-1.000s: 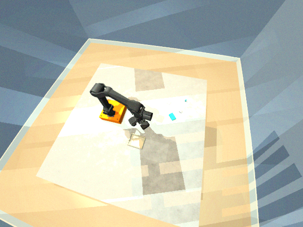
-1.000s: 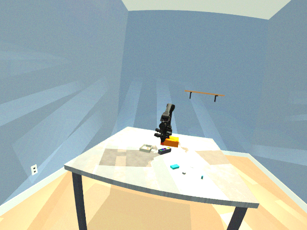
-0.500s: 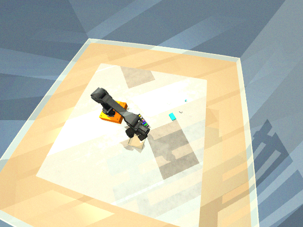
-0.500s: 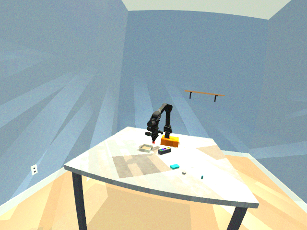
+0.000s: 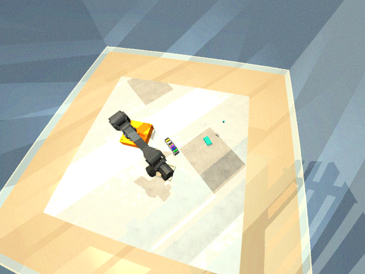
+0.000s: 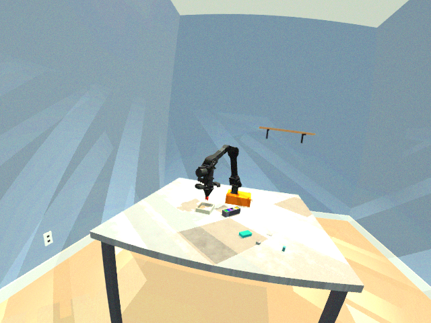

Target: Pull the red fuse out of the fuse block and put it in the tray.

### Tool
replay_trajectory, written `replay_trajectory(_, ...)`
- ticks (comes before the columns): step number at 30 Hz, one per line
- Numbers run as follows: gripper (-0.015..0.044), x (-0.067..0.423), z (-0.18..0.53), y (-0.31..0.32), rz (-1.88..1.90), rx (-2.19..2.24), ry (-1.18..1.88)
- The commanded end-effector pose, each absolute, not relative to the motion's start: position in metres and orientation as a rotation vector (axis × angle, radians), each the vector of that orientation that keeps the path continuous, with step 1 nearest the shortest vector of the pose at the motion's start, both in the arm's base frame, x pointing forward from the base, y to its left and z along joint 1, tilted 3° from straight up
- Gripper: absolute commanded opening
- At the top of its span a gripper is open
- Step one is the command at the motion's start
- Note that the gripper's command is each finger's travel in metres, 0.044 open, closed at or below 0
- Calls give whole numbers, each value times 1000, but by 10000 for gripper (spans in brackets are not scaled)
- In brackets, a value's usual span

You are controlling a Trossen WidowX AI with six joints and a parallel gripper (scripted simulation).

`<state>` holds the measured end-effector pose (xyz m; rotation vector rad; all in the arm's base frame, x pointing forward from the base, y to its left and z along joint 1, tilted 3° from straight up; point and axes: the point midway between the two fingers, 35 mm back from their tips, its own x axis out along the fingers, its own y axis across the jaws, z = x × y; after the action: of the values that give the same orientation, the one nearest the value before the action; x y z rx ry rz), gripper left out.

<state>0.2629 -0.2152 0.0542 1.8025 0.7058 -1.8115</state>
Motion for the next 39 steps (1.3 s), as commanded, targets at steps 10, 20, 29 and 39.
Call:
replay_trajectory(10, 0, 262, 35, -218, -1812, 1793, 714)
replay_trajectory(20, 0, 261, 19, -217, -1812, 1793, 714)
replay_trajectory(29, 0, 261, 13, -217, -1812, 1793, 714)
replay_trajectory(39, 236, 263, 16, -218, -1809, 1802, 706)
